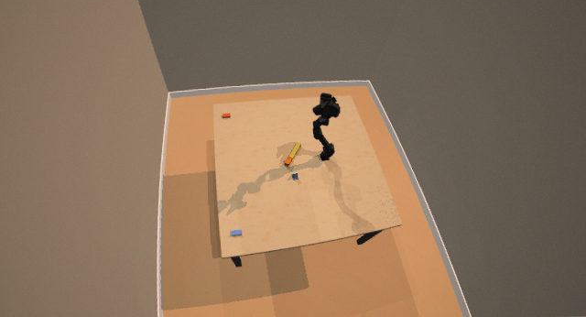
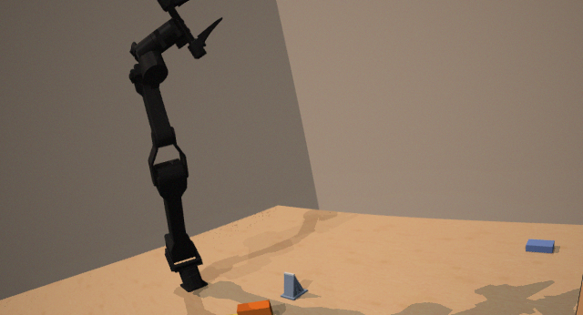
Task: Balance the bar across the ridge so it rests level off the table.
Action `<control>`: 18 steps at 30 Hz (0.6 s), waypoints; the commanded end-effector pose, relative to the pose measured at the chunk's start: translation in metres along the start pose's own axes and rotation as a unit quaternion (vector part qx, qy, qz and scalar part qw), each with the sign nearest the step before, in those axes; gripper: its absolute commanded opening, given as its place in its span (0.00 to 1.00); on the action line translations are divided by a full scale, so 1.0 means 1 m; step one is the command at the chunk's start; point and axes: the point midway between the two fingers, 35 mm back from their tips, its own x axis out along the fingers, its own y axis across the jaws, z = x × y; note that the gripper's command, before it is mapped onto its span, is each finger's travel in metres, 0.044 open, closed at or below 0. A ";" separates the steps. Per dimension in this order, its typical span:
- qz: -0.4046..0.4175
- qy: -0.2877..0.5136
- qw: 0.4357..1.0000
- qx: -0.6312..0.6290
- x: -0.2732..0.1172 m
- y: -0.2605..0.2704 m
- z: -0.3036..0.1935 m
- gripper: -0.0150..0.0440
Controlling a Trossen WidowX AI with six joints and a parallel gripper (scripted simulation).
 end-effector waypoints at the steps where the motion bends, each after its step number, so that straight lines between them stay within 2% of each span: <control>1: -0.001 0.001 1.000 -0.002 0.000 -0.001 0.000 0.89; 3: -0.010 0.006 1.000 -0.017 -0.003 -0.005 0.001 0.80; 4: -0.016 0.011 0.999 -0.028 -0.005 -0.008 0.002 0.79; 18: -0.092 0.068 0.975 -0.191 -0.033 -0.045 0.025 0.79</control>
